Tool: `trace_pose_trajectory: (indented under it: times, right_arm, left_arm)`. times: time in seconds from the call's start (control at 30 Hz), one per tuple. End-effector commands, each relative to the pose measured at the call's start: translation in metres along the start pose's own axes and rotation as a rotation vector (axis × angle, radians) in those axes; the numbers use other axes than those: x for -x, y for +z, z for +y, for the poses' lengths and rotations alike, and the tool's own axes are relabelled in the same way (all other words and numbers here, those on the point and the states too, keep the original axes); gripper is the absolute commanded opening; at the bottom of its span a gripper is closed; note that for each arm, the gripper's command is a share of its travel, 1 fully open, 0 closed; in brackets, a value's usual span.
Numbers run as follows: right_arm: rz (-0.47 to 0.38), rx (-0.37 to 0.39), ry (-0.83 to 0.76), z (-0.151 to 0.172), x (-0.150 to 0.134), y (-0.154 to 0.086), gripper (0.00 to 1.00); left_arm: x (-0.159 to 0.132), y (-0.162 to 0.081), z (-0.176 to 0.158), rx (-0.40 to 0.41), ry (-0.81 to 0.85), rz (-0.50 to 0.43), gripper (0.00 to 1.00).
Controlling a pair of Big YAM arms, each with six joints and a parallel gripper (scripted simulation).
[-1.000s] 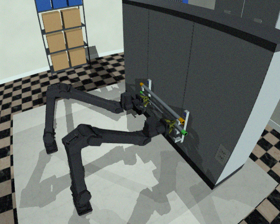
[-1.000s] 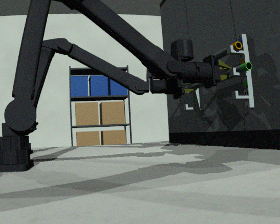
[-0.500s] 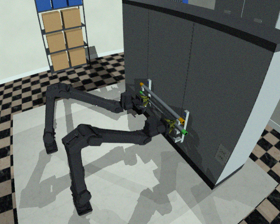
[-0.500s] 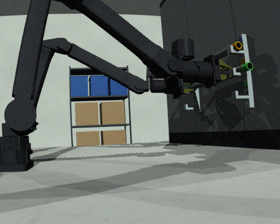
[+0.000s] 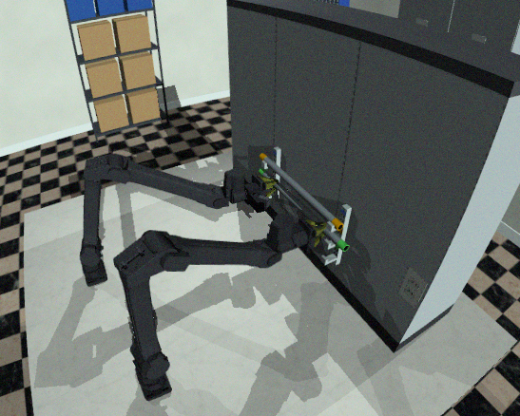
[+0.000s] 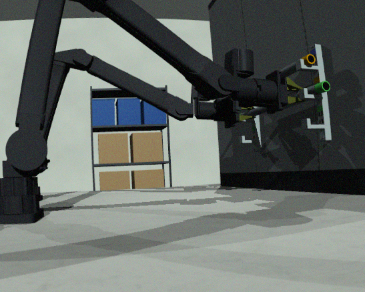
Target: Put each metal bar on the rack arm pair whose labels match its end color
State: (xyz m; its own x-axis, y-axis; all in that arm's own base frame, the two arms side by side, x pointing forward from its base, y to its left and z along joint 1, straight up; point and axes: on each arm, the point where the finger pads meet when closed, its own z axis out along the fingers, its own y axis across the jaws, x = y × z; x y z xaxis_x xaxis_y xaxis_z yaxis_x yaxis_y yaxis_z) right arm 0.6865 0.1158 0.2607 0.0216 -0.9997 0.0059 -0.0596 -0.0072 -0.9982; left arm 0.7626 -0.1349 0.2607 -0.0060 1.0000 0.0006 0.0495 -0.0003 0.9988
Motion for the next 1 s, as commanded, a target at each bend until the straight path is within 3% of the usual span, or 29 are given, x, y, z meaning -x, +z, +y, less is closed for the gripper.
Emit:
trace_pose_trajectory:
  times: [0.0,0.97]
  right_arm:
    - [0.014,-0.112,0.029,-0.074,-0.008,0.008,0.00]
    - [0.014,-0.112,0.029,-0.097,-0.010,0.002,0.00]
  left_arm:
    - [-0.001,0.002,0.065,0.083,-0.025,0.001,0.00]
    - [0.001,0.003,0.092,0.083,-0.024,0.001,0.00]
